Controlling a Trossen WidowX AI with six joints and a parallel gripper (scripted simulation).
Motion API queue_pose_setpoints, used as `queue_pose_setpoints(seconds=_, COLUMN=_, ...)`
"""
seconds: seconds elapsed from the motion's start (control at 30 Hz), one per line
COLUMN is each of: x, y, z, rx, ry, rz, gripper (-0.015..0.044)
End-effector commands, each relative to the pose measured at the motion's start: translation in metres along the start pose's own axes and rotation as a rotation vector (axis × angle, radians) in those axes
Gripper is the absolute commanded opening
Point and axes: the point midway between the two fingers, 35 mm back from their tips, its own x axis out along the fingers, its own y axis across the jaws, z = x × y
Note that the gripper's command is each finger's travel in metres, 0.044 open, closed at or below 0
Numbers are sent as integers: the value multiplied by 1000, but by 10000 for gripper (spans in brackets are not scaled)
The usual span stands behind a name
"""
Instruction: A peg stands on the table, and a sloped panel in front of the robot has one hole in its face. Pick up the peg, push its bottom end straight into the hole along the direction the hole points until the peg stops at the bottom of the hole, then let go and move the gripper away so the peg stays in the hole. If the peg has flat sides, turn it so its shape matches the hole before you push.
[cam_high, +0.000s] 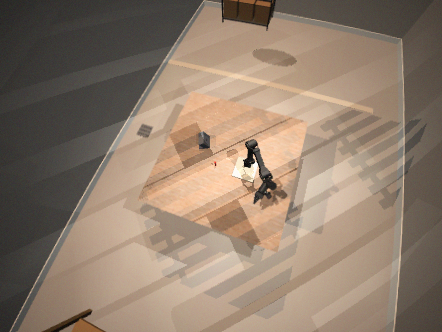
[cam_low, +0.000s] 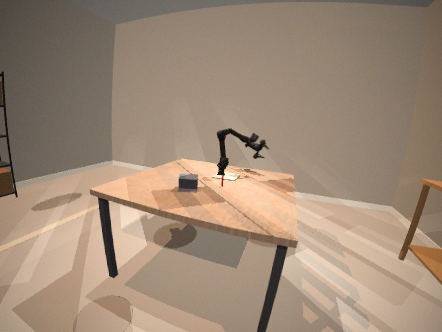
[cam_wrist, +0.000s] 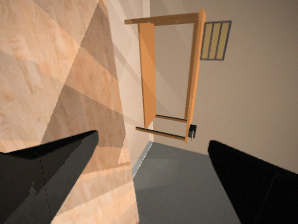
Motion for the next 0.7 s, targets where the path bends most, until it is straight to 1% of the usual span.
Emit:
queue_pose_setpoints(seconds=0.0, x=10, y=-1, z=-11, rx=29, ry=32, rz=18, gripper=440)
queue_pose_setpoints(seconds=0.33, x=30, y=-7, z=-45, rx=151, ry=126, rz=9, gripper=440)
queue_pose_setpoints(seconds=0.67, x=51, y=-6, z=-79, rx=217, ry=210, rz=61, gripper=440)
